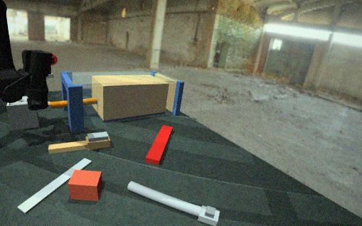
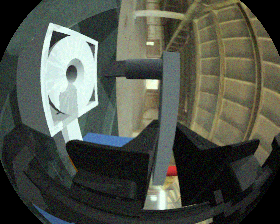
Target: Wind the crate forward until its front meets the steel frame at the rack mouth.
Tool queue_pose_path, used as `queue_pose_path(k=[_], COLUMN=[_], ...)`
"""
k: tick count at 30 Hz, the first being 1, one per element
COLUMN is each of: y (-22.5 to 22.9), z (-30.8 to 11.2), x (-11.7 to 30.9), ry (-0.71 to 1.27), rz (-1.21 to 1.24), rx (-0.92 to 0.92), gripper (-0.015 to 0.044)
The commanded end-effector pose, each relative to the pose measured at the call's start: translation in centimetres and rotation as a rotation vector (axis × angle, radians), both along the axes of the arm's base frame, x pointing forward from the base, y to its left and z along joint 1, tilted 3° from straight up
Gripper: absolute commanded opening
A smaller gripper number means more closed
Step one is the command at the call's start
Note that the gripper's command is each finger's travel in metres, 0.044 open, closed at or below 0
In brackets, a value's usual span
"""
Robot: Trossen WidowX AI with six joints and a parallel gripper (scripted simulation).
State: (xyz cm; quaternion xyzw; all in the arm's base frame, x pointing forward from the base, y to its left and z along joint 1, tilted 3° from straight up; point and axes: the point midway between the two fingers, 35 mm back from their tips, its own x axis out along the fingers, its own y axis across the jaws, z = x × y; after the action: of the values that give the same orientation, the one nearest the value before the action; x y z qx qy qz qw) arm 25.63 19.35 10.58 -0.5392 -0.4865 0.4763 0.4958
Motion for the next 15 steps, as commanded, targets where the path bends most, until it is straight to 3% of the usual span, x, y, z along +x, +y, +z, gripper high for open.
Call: queue_pose_path(k=[1,15], y=[0.0,0.03], z=[0.01,-0.16], x=[-0.01,-0.11], ry=[0.001,0.001], rz=[-0.001,0.0], rx=[0.001,0.001], gripper=[0.0,0.0])
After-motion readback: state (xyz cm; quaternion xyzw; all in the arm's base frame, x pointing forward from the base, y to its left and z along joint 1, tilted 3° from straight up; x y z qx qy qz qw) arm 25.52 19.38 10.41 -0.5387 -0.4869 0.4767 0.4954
